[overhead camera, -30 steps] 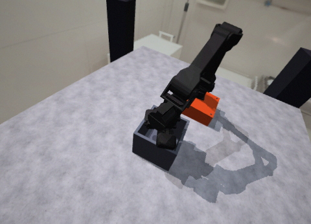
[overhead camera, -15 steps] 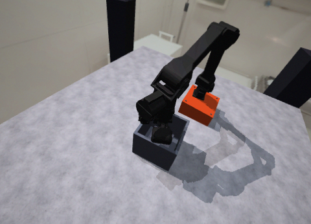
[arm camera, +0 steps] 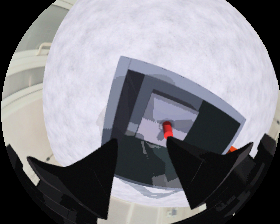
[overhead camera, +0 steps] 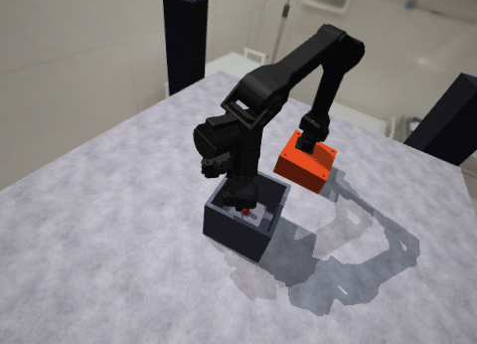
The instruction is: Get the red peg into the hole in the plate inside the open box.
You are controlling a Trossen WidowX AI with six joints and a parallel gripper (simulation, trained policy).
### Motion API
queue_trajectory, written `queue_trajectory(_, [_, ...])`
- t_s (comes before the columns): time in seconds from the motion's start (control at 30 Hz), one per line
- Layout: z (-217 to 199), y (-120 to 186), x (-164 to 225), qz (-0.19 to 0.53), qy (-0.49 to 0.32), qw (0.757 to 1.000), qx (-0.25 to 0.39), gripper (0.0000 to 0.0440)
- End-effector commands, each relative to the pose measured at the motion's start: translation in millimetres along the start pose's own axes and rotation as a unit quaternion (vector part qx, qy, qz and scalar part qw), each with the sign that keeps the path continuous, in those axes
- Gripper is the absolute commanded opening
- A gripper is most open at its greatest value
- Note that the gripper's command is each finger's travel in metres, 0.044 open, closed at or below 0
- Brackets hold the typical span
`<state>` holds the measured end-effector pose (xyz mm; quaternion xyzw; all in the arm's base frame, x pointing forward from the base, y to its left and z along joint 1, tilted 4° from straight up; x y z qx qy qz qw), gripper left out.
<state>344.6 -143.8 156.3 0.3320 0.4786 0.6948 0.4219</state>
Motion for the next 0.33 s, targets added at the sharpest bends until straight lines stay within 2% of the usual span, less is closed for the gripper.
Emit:
queue_trajectory(0.0, [5,15,-7,-0.005,0.005,1.0,-0.027,0.0238])
queue_trajectory(0.3, [19,51,-22,-0.023,0.028,0.996,-0.082,0.0243])
Point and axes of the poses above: the point midway between the two fingers, 35 mm back from their tips, its own y axis back along the fingers, its own z axis across the jaws, x = y × z, the point moved 5 cm from there along y, back along the fingers, and after that the axes turned 11 degrees about y, right-handed, at the moved point
